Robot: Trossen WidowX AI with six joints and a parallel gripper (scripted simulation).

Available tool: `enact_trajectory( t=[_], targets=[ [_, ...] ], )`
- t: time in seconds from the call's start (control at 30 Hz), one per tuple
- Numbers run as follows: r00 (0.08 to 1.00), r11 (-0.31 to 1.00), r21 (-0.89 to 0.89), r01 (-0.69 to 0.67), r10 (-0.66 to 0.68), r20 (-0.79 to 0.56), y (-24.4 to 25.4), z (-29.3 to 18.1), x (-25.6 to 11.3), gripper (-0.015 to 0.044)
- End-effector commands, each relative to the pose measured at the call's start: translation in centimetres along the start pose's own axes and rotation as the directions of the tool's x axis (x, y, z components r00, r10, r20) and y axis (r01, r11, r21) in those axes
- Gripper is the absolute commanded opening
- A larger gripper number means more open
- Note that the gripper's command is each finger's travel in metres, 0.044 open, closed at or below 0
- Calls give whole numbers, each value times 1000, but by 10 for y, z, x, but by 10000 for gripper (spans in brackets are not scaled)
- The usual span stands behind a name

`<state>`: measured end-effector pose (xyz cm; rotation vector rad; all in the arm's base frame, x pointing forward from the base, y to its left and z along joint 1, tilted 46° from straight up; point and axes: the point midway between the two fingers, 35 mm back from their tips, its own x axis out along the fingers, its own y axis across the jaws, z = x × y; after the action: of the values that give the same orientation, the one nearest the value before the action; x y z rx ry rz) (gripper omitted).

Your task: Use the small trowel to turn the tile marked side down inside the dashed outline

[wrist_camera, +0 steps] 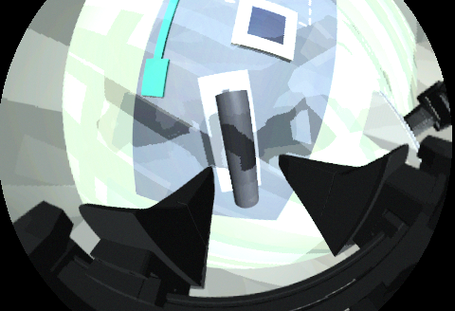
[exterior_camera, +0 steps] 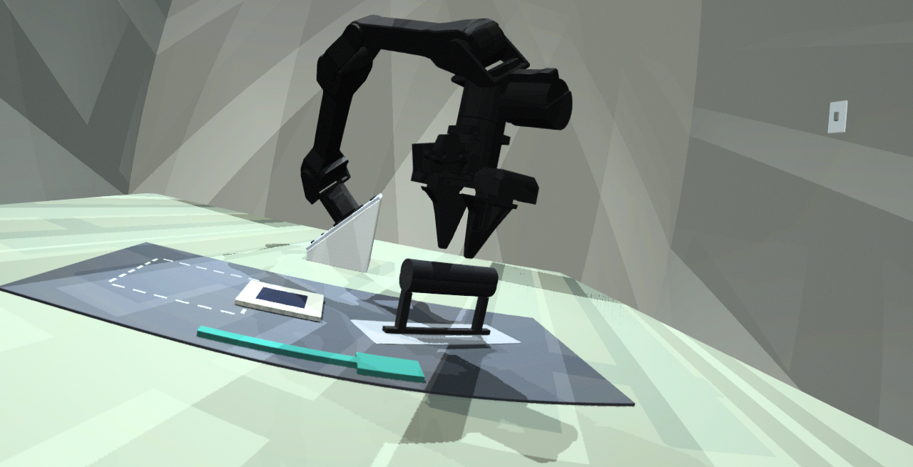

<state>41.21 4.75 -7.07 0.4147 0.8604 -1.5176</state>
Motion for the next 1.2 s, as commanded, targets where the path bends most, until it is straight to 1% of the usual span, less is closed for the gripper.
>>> enact_trajectory(
  t=[0.0,0.03,0.07,0.1,0.17,0.33,0.63,0.9,1.17],
  targets=[
    [1000,1000,5,4,-4,-3,-2,0,-8,270],
    [1000,1000,5,4,-4,-3,-2,0,-8,270],
    [1000,1000,-1,-3,3,0,0,-1,-6,296],
    [1000,1000,-1,-3,3,0,0,-1,-12,300],
    [1000,1000,-1,-3,3,0,-1,-1,-19,300],
    [1000,1000,-17,-7,7,-2,0,-1,-19,300],
    [998,971,-229,-69,65,-25,4,-7,-15,300],
    [989,870,-472,-143,136,-50,9,-13,-11,300],
    [976,704,-682,-199,207,-71,12,-17,-6,300]
  ],
)
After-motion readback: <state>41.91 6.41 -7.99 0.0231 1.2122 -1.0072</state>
